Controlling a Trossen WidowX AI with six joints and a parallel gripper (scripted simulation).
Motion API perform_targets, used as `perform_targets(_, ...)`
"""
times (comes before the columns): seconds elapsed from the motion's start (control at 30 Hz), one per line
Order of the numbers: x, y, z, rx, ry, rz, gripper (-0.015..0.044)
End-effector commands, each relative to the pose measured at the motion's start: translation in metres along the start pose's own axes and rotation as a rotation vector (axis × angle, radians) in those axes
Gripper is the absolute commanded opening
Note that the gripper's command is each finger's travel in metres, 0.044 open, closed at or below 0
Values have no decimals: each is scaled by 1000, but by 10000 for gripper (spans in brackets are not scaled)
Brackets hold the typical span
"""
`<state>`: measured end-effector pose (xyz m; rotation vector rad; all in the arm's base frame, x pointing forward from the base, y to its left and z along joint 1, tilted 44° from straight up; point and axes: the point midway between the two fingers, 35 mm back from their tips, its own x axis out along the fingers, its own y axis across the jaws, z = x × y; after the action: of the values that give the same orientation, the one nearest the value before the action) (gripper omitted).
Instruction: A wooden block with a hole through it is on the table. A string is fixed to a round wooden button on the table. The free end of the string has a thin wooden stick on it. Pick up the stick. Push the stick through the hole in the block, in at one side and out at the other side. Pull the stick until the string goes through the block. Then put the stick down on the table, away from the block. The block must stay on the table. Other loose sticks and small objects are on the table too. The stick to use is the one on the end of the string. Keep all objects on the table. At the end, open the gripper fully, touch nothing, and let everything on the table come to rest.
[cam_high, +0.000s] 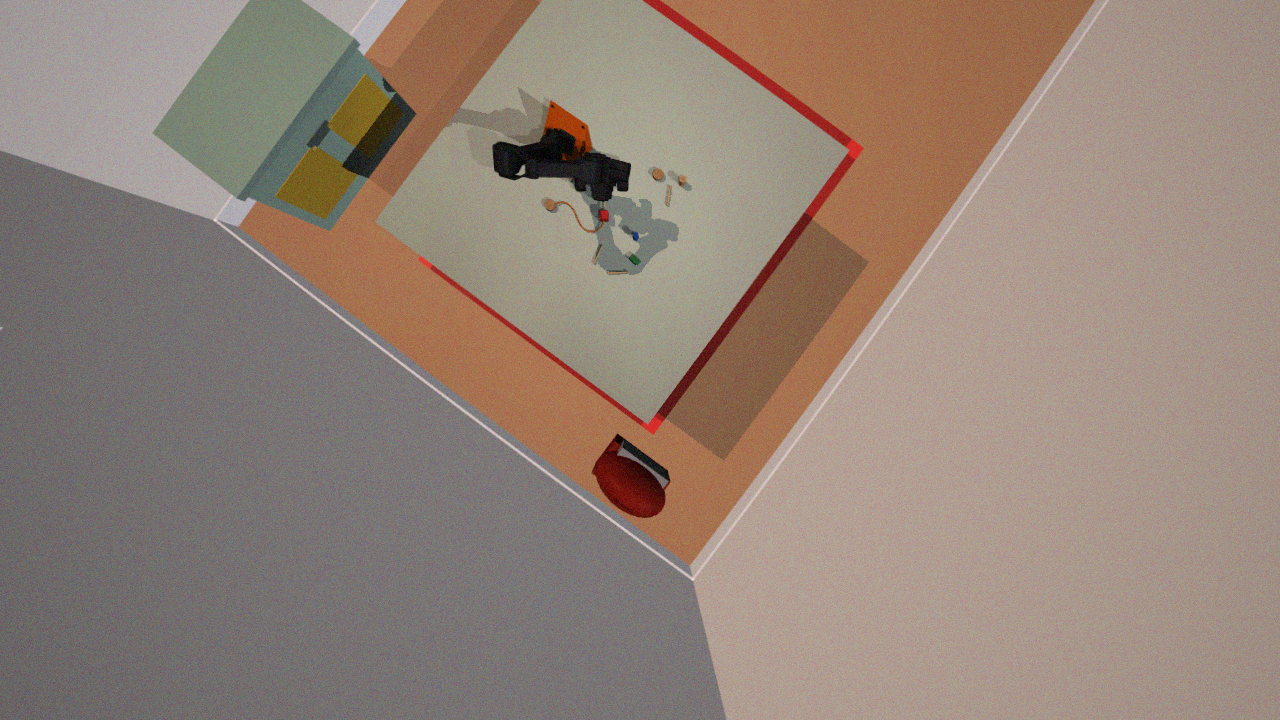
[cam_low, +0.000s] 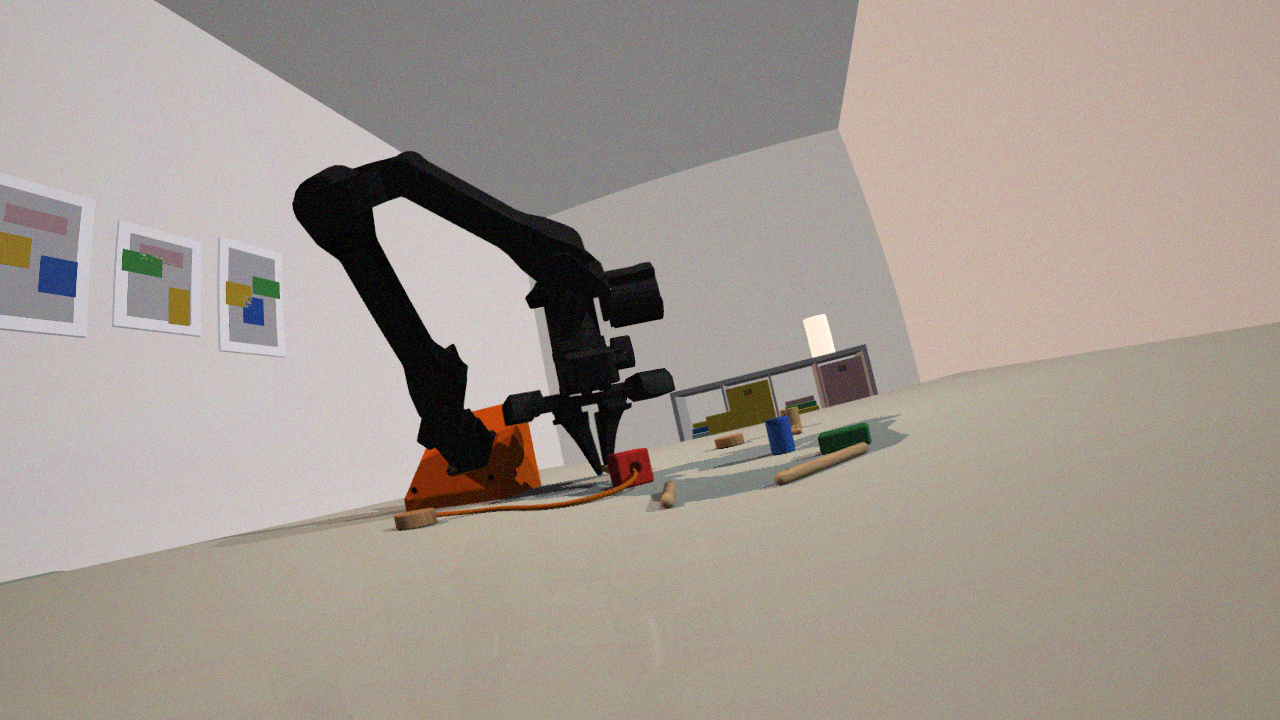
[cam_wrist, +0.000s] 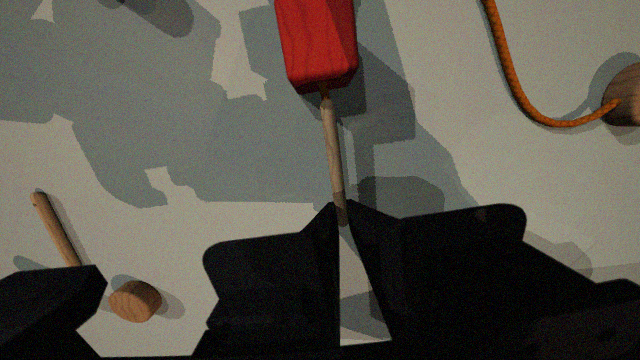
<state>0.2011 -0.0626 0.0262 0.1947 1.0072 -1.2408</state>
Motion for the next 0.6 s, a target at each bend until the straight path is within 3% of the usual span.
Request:
perform_targets(0.0,1,0,-6,3,6,0,0)
perform_targets(0.57,1,0,-27,3,7,4,0)
